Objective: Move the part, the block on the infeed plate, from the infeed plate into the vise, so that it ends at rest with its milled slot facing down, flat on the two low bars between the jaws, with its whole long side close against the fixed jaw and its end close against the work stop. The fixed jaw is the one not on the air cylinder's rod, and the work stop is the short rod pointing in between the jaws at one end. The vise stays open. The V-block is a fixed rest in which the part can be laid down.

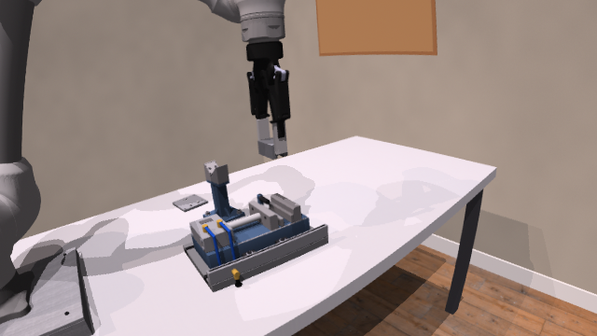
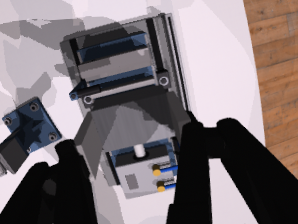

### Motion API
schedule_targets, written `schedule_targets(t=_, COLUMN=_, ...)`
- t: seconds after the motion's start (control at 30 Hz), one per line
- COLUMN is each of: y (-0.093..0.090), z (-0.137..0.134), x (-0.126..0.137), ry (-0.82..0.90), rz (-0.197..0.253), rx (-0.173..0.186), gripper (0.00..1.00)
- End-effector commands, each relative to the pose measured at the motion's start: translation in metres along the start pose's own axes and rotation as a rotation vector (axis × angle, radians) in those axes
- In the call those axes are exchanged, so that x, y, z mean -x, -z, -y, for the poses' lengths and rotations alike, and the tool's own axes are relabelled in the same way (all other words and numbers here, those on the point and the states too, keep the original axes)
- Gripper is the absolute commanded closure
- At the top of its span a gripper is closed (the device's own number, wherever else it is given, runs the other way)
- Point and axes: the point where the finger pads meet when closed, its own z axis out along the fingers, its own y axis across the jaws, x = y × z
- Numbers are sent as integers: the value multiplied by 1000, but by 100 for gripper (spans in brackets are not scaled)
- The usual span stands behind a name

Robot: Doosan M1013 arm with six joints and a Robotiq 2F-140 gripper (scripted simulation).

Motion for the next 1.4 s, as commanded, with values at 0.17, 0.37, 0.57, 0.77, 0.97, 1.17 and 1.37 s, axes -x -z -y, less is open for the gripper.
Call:
schedule_targets(t=0.17, y=0, z=0, x=0, ry=0, rz=0, rx=0, gripper=100)
schedule_targets(t=0.37, y=0, z=0, x=0, ry=0, rz=0, rx=0, gripper=100)
schedule_targets(t=0.57, y=-1, z=0, x=0, ry=0, rz=0, rx=0, gripper=100)
schedule_targets(t=0.77, y=-5, z=0, x=0, ry=0, rz=0, rx=0, gripper=100)
schedule_targets(t=0.97, y=-8, z=0, x=0, ry=0, rz=0, rx=0, gripper=100)
schedule_targets(t=1.17, y=-15, z=0, x=0, ry=0, rz=0, rx=0, gripper=100)
schedule_targets(t=1.37, y=-25, z=0, x=0, ry=0, rz=0, rx=0, gripper=100)
